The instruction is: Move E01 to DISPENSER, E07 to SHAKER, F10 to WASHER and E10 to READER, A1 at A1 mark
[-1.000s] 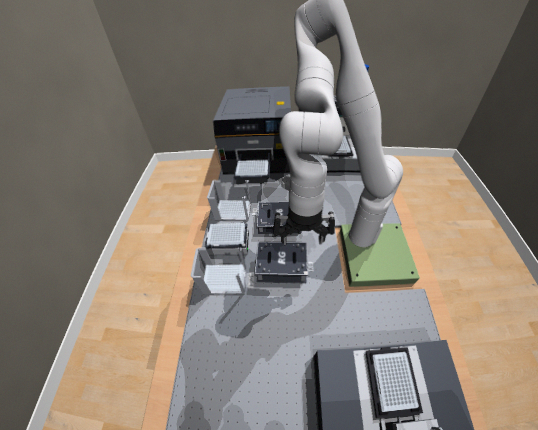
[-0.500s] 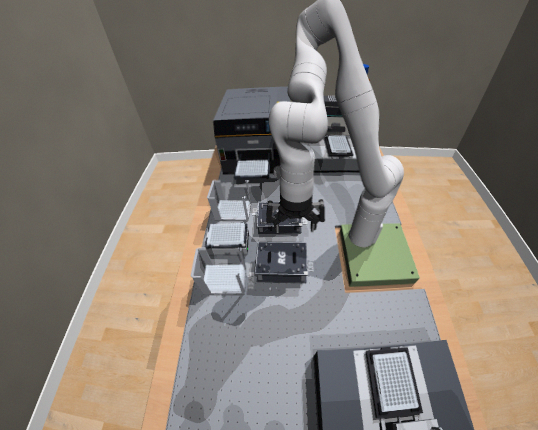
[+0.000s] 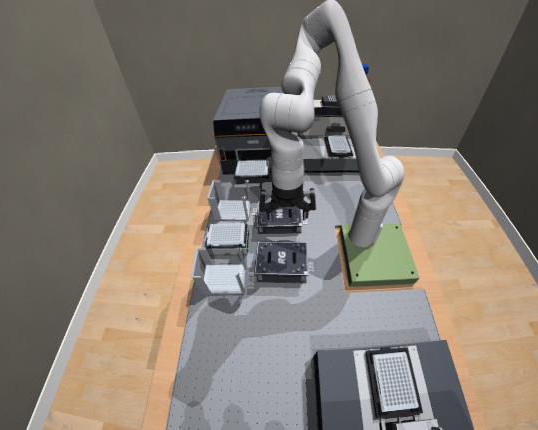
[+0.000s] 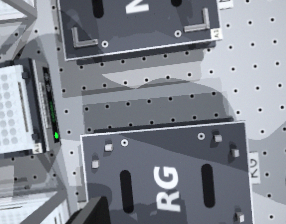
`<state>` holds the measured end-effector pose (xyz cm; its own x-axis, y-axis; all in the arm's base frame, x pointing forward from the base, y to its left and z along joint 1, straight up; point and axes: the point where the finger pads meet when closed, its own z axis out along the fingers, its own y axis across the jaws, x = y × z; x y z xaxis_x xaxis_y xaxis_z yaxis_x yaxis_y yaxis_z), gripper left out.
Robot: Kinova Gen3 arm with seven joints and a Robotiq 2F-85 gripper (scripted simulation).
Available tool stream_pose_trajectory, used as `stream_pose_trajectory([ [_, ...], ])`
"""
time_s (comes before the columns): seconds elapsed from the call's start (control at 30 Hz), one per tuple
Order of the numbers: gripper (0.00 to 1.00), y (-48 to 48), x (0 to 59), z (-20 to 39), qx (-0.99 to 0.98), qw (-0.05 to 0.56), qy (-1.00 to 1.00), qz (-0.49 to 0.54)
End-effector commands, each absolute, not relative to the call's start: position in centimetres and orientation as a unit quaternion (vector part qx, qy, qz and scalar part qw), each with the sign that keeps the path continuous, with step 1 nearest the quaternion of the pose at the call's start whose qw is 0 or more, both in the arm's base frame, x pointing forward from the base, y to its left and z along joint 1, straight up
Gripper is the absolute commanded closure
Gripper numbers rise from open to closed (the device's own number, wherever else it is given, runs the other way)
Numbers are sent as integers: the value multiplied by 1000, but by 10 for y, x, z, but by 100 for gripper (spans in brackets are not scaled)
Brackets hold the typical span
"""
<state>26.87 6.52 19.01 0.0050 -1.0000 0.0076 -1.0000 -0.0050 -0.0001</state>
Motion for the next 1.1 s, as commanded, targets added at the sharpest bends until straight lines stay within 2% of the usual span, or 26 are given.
stream_pose_trajectory([
  [0.0, 0, 57, 273, 190, 709, 2, -705, 3],
  [0.7, 0, -1, 300, 191, 709, 2, -705, 3],
  [1.07, 0, -1, 300, 191, 709, 2, -705, 3],
])
